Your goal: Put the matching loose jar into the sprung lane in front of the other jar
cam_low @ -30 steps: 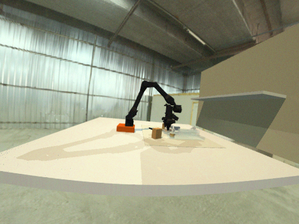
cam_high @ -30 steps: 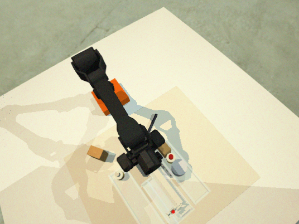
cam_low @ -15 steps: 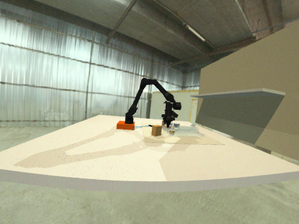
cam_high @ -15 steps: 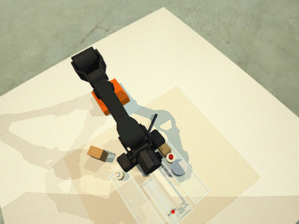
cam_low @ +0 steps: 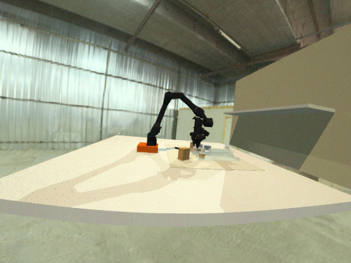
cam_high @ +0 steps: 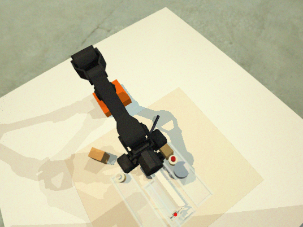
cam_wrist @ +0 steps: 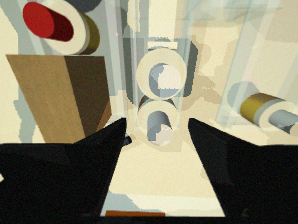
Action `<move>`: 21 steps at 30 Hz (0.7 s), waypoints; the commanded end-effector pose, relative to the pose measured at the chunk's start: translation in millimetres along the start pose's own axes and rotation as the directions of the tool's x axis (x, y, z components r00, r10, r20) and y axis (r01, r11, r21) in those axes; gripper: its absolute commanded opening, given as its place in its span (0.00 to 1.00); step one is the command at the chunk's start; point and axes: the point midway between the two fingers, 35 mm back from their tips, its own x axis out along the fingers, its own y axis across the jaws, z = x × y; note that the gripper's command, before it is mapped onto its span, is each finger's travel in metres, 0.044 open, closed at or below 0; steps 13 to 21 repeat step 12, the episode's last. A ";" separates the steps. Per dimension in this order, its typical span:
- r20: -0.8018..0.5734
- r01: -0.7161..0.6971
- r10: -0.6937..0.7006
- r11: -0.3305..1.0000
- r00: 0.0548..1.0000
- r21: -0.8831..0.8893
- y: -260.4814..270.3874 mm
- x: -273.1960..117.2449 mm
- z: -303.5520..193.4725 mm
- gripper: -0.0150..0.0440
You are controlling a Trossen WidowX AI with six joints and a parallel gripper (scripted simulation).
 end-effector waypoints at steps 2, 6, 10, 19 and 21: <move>0.001 0.003 -0.003 1.000 1.000 0.006 -0.5 -2.8 -7.3 0.77; 0.000 0.003 -0.003 1.000 1.000 0.006 -0.7 -3.9 -20.7 0.77; -0.001 0.003 -0.003 1.000 1.000 0.006 -0.7 -4.3 -34.6 0.77; -0.002 0.003 -0.003 1.000 1.000 0.006 -0.7 -4.3 -41.6 0.77; -0.002 0.003 -0.003 1.000 1.000 0.006 -0.7 -4.3 -41.6 0.77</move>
